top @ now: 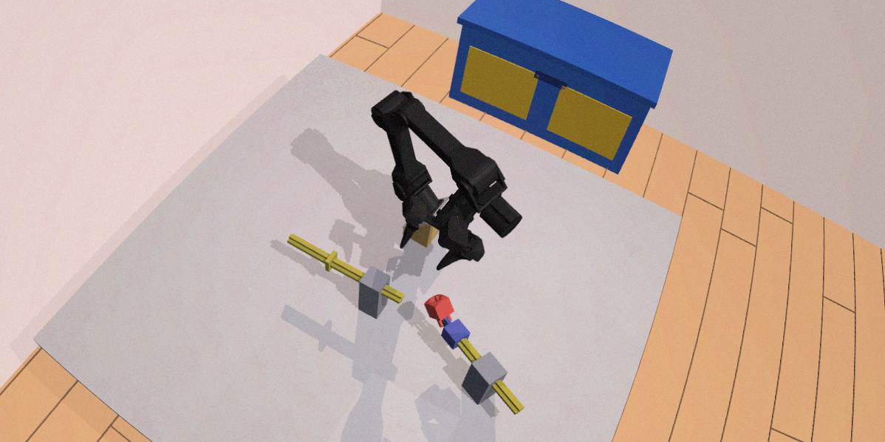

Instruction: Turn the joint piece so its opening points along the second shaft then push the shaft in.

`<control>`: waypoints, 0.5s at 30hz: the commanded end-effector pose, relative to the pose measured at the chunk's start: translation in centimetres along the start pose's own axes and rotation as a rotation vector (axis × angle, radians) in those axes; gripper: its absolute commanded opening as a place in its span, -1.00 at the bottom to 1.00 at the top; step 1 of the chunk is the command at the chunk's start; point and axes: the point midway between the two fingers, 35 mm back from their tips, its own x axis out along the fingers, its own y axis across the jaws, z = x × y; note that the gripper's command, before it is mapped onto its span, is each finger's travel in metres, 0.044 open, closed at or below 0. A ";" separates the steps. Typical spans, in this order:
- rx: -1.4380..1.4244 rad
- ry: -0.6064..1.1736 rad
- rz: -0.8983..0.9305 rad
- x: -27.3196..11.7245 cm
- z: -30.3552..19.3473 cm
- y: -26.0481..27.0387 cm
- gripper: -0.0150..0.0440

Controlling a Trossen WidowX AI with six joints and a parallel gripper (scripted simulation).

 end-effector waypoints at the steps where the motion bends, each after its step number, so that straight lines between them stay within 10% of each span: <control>1: -0.050 0.044 0.015 0.6 -0.1 0.1 1.00; 15: -0.399 0.244 0.185 3.5 -0.6 1.0 1.00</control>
